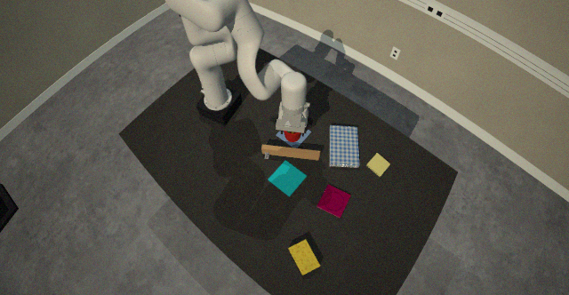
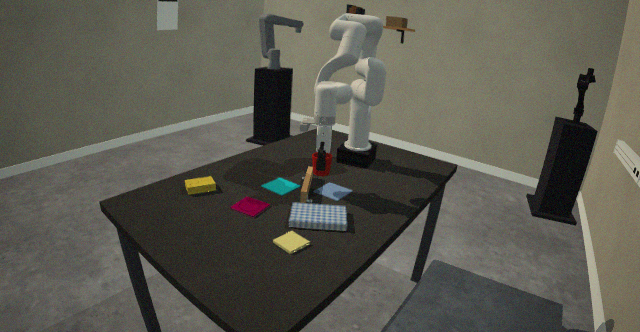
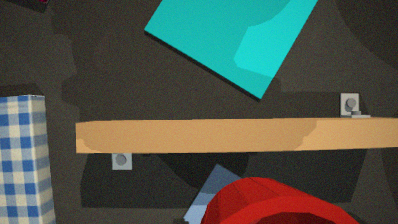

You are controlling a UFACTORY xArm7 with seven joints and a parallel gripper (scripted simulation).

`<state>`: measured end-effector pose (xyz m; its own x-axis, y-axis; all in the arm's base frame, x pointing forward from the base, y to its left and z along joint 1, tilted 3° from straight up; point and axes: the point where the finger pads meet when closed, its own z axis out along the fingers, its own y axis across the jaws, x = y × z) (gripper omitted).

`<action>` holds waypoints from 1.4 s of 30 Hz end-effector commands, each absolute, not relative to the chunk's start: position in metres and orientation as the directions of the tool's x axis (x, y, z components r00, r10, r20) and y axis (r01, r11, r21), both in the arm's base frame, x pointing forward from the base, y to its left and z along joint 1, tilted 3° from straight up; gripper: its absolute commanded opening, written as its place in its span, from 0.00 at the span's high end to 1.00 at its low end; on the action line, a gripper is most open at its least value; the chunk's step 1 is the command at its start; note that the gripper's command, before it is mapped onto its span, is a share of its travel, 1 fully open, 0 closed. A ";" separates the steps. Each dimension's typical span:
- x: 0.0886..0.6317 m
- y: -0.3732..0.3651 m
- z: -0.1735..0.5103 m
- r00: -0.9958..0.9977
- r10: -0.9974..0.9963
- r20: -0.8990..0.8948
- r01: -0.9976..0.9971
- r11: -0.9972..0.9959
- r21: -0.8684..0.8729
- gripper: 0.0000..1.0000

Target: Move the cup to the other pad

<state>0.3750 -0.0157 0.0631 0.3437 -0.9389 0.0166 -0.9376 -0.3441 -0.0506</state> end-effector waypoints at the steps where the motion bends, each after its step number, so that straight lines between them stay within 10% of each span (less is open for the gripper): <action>1: 0.383 -0.034 0.064 0.343 -0.939 0.018 -0.938 -0.343 -0.053 0.15; 42: 0.425 -0.154 0.066 0.343 -0.939 0.018 -0.938 -0.343 -0.053 0.15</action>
<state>0.4227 -0.1504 0.0650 0.3425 -0.9394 0.0152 -0.9380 -0.3428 -0.0508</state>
